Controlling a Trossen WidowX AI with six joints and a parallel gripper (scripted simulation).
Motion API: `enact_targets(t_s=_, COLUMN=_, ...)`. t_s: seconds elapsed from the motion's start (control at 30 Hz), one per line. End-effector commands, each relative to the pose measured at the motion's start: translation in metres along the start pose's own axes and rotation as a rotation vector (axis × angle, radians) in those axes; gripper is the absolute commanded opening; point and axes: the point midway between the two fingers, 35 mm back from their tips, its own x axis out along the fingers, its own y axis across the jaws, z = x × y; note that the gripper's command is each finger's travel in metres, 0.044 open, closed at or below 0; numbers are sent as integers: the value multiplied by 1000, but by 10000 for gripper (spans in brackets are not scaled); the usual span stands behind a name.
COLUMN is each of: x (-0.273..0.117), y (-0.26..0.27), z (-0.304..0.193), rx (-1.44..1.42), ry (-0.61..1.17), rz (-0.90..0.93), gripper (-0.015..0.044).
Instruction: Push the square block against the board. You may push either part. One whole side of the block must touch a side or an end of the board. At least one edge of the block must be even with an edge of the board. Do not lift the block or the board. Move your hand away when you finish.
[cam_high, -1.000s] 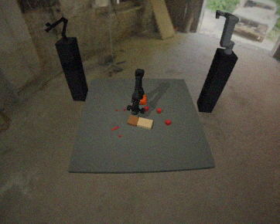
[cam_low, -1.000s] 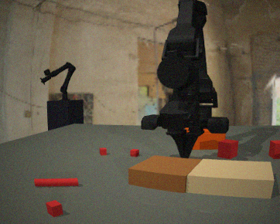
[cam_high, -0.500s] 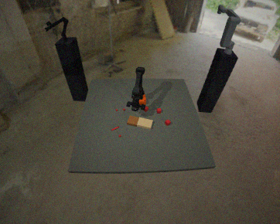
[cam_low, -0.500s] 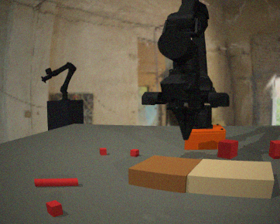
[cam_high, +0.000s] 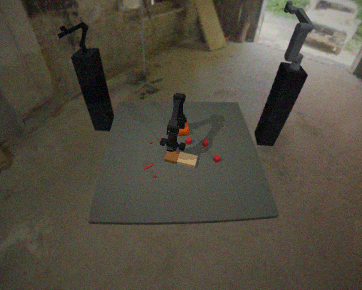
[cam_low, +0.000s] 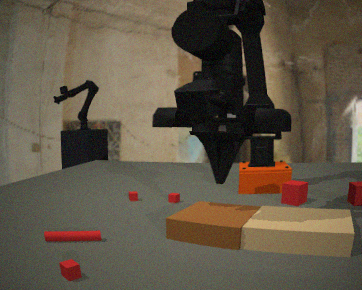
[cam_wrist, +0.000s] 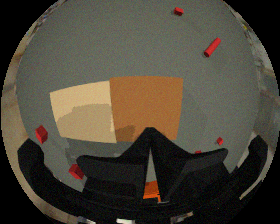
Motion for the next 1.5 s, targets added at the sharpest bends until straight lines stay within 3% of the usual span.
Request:
enact_targets(t_s=0.0, x=2, y=0, z=38, rx=-4, ry=8, rz=7, gripper=0)
enact_targets(t_s=0.17, x=9, y=0, z=81, rx=-7, ry=11, rz=19, gripper=0)
enact_targets(t_s=0.37, x=13, y=0, z=86, rx=-7, ry=11, rz=20, gripper=0)
enact_targets(t_s=0.53, x=65, y=1, z=85, rx=-7, ry=11, rz=20, gripper=0)
enact_targets(t_s=1.47, x=65, y=0, z=63, rx=-8, ry=13, rz=20, gripper=0)
